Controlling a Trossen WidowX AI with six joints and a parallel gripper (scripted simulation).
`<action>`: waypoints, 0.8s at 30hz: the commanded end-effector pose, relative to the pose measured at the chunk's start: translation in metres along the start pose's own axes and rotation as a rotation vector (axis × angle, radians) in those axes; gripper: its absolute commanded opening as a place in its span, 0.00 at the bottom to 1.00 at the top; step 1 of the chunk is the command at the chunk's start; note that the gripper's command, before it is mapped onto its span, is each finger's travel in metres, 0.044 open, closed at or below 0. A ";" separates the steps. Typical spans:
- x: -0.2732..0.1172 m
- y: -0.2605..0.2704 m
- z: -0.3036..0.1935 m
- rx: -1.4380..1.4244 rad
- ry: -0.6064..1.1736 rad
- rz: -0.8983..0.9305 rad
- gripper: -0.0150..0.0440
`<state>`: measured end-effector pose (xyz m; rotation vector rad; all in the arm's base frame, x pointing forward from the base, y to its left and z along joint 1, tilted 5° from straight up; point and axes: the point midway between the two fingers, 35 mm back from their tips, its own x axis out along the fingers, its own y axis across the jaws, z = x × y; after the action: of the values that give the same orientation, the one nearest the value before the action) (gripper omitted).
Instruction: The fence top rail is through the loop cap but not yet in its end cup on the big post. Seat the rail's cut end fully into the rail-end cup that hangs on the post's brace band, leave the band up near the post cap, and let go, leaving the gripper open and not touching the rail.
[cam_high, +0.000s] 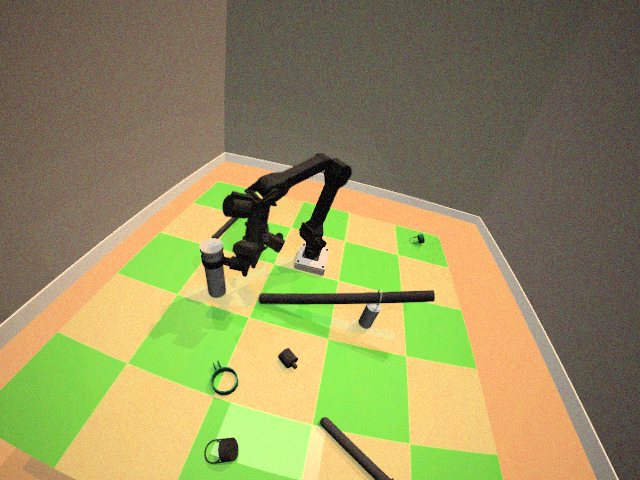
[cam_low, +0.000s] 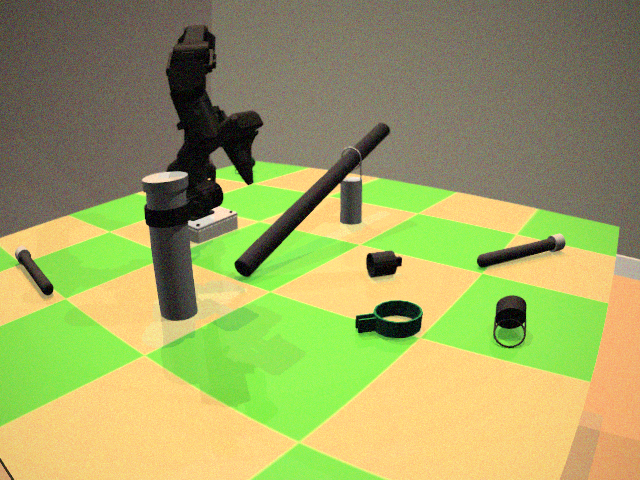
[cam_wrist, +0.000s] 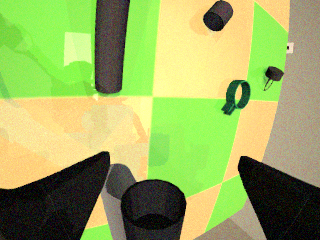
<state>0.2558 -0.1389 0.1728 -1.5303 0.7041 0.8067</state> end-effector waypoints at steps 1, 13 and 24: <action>-0.012 -0.006 0.010 0.002 0.007 -0.005 1.00; -0.030 -0.026 0.052 0.527 0.024 0.024 1.00; -0.073 -0.038 0.110 1.316 0.063 -0.013 1.00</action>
<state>0.2502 -0.0627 0.2155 -0.8240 0.9370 0.4455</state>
